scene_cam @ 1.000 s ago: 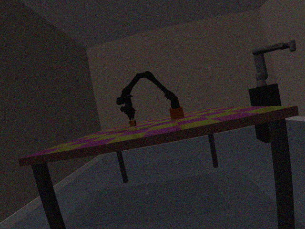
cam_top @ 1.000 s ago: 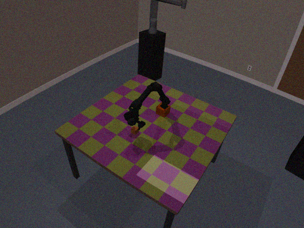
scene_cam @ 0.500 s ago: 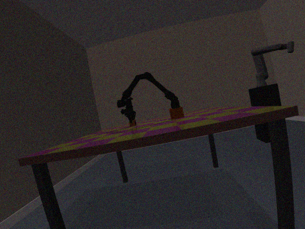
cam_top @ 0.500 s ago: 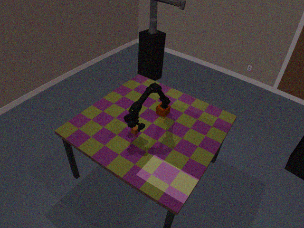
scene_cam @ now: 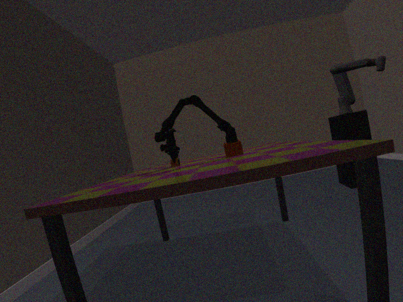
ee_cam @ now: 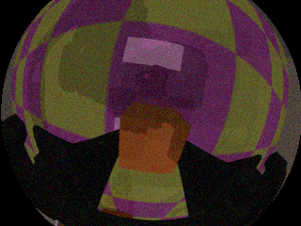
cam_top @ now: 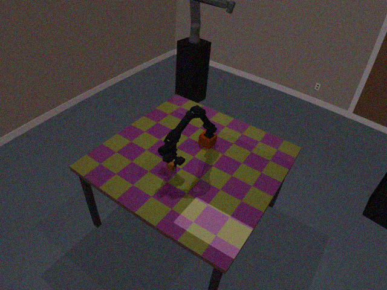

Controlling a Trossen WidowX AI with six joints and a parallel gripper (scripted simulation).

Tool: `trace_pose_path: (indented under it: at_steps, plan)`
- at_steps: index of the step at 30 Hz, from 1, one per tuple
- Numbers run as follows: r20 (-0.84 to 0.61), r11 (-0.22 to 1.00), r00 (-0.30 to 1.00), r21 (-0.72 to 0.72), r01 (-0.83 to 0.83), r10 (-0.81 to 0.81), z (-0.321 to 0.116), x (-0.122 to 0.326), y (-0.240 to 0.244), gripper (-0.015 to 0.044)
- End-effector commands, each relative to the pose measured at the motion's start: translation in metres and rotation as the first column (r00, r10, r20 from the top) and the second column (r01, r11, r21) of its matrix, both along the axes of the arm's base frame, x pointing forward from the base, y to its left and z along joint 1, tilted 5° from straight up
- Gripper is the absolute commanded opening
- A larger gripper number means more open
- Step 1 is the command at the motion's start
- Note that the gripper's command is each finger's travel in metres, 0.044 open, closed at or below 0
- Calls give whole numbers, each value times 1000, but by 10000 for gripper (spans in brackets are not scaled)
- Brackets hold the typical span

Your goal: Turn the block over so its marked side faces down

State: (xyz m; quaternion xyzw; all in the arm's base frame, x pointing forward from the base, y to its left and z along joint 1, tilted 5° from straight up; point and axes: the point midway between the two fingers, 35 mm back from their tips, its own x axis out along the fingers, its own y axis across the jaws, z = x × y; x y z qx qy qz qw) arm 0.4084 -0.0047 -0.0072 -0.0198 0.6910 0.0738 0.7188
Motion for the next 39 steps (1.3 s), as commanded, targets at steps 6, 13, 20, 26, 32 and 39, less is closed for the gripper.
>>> trace_pose_path:
  at_steps: [6, 13, 20, 26, 32, 39]
  plan:
    - [0, 1000, 1000, -1, 4, -4, 0, 0, 0, 143]
    - [0, 1000, 1000, -1, 4, -4, 1, 0, 0, 77]
    - [0, 1000, 1000, -1, 4, -4, 30, -1, -2, 0]
    - [21, 1000, 1000, 2, 6, -7, 28, 0, -3, 0]
    - [106, 1000, 994, 15, 15, -17, 24, 2, -3, 0]
    - [205, 999, 978, 30, 23, -28, 21, 3, -3, 0]
